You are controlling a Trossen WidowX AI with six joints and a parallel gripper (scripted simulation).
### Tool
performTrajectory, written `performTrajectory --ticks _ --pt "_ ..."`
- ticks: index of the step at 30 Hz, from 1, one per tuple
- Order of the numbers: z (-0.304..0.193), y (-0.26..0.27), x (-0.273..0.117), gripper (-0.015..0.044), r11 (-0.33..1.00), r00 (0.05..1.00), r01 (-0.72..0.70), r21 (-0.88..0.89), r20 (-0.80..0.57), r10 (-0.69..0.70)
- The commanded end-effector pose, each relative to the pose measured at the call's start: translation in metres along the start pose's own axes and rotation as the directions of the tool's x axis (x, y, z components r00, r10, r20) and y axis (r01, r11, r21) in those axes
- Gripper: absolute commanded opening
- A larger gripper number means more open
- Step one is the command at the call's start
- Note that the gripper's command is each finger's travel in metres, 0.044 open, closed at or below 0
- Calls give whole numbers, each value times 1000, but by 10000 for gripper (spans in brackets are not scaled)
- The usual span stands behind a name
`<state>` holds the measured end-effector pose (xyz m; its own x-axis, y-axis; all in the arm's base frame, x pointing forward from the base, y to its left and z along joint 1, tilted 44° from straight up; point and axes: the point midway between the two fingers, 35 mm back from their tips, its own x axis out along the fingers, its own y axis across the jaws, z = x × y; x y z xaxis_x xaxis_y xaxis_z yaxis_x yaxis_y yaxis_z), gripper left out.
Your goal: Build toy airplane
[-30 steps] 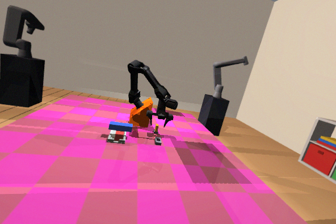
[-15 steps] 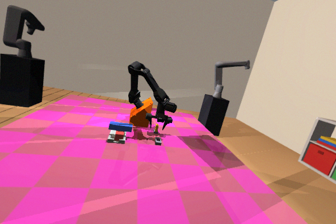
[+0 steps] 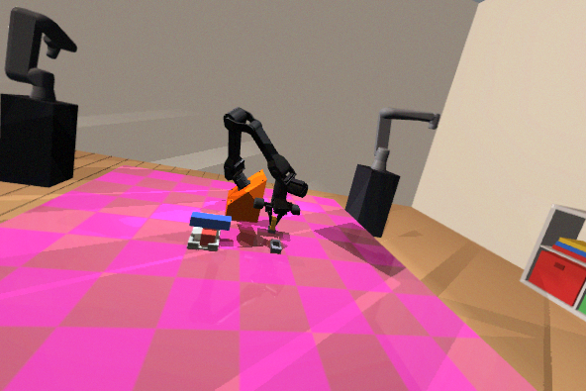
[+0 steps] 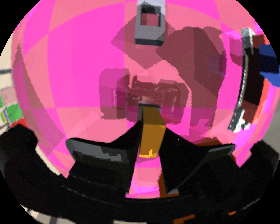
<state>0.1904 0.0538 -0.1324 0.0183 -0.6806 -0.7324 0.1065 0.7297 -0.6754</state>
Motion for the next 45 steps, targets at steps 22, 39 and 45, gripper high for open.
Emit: performTrajectory --ticks 22,39,45 --pt "5 5 -44 0 1000 1000 0 -19 -4 0" --pt "5 6 -96 0 1000 1000 -3 -13 -2 3" --pt "2 4 -115 0 1000 1000 -2 -11 -1 2"
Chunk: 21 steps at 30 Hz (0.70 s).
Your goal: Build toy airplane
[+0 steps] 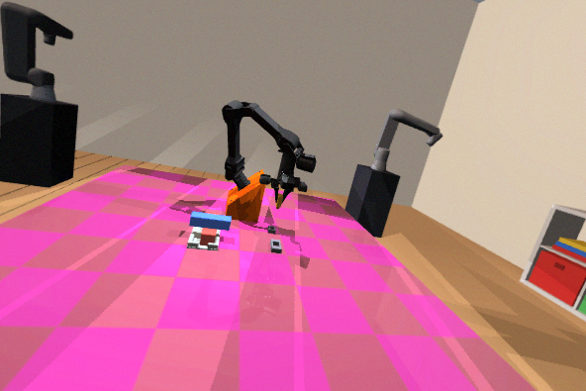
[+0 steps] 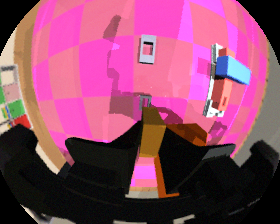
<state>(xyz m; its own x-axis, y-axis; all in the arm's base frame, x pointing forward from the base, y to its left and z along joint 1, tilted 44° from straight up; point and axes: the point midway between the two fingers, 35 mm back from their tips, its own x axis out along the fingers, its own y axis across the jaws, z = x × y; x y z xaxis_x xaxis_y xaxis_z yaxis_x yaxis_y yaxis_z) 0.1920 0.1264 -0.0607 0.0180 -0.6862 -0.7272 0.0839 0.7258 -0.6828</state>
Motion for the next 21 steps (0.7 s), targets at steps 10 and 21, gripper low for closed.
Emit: performTrajectory --ticks 10,21 --pt "-2 -5 -30 0 1000 1000 -10 12 -1 10" --pt "19 -35 -28 0 999 999 -35 -10 -3 35"
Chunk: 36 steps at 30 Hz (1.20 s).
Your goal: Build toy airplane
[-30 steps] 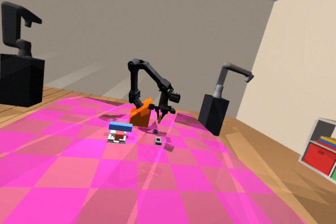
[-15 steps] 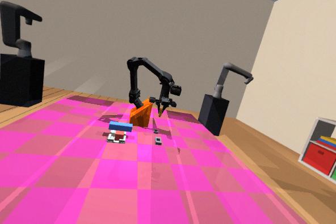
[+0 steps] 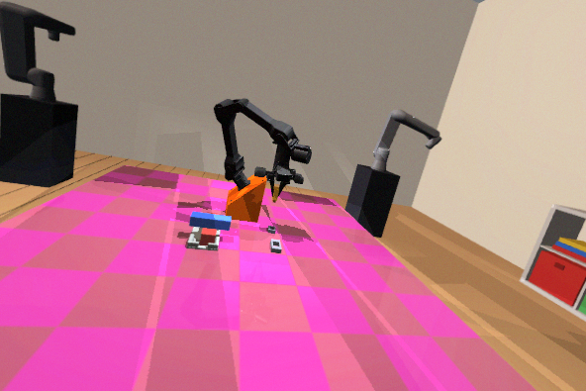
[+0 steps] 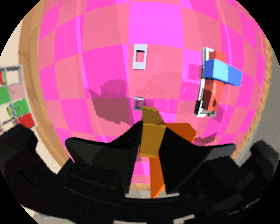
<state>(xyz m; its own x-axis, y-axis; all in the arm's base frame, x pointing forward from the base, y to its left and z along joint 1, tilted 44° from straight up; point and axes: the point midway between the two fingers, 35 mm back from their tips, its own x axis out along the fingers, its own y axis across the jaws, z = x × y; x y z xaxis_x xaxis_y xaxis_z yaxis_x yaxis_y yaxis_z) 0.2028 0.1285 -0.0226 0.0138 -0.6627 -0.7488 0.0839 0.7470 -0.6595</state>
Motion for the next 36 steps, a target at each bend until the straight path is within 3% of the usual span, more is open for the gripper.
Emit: performTrajectory --ticks 1,36 --pt "8 -14 1 0 1000 1000 -6 -12 4 6" --pt "43 -122 19 0 998 1000 -23 -57 15 24"
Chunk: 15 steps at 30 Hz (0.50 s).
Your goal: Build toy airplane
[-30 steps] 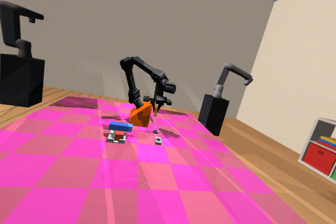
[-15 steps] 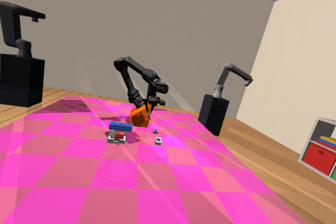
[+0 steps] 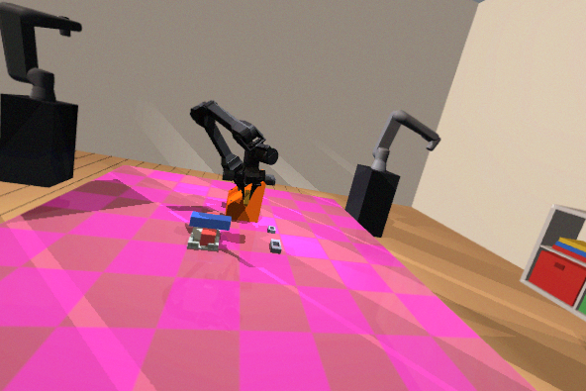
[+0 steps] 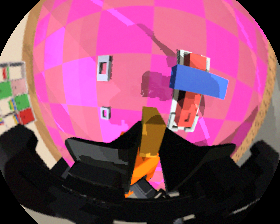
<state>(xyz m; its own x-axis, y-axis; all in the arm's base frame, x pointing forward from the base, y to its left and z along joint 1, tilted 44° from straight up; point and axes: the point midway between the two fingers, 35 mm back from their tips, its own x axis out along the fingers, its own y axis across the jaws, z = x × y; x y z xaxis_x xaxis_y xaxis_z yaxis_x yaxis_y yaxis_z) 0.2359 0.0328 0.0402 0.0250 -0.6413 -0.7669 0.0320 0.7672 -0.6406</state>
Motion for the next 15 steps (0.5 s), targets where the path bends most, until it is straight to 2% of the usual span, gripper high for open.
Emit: performTrajectory --ticks 1,15 --pt "0 -15 3 0 1000 1000 6 -7 7 -6" --pt "-4 -60 12 0 999 1000 27 -18 7 -27"
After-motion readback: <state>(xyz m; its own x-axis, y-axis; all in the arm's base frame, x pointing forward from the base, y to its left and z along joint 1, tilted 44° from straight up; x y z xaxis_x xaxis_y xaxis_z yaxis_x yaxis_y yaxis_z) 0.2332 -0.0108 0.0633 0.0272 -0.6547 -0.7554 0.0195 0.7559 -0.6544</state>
